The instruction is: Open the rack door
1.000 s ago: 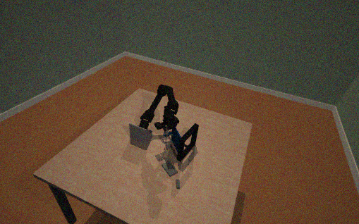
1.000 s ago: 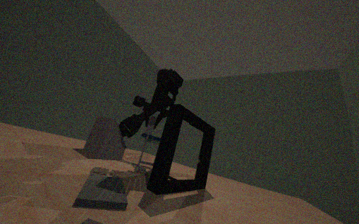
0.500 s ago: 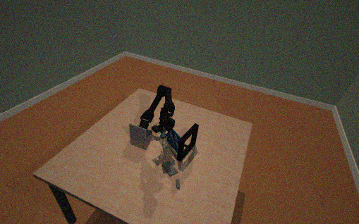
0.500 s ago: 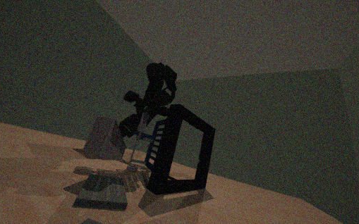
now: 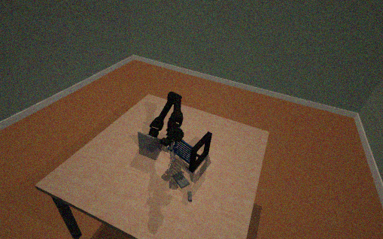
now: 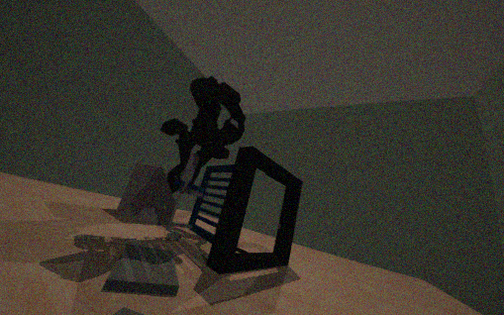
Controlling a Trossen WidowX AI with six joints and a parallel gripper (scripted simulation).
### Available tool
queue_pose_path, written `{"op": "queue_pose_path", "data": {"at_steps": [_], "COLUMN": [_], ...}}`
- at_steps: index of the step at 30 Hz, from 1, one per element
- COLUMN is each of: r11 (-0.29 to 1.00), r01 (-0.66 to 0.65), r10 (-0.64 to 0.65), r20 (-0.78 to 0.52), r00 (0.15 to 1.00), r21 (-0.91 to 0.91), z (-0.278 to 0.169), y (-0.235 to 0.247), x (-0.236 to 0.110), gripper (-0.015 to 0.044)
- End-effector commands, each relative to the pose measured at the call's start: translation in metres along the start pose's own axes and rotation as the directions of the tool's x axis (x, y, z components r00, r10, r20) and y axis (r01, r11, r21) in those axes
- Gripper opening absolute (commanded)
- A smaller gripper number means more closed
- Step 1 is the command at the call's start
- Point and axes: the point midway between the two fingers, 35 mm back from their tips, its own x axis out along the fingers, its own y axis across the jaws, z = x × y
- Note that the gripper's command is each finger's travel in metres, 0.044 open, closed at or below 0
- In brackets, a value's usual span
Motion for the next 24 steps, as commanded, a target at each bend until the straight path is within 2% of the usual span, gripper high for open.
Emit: {"op": "queue_pose_path", "data": {"at_steps": [1, 7, 22, 24], "r11": [0.996, 0.986, 0.985, 0.985], "r01": [0.005, 0.006, 0.006, 0.006], "r10": [-0.005, -0.006, -0.006, -0.006], "r20": [-0.003, -0.003, -0.003, -0.003], "r00": [1.0, 1.0, 1.0, 1.0], "r21": [-0.084, -0.169, -0.172, -0.172], "z": [0.003, 0.006, 0.006, 0.006], "y": [-0.01, -0.024, -0.024, -0.024], "x": [0.0, 0.0, 0.0, 0.0], "gripper": [0.0025, 0.0025, 0.0025, 0.0077]}}
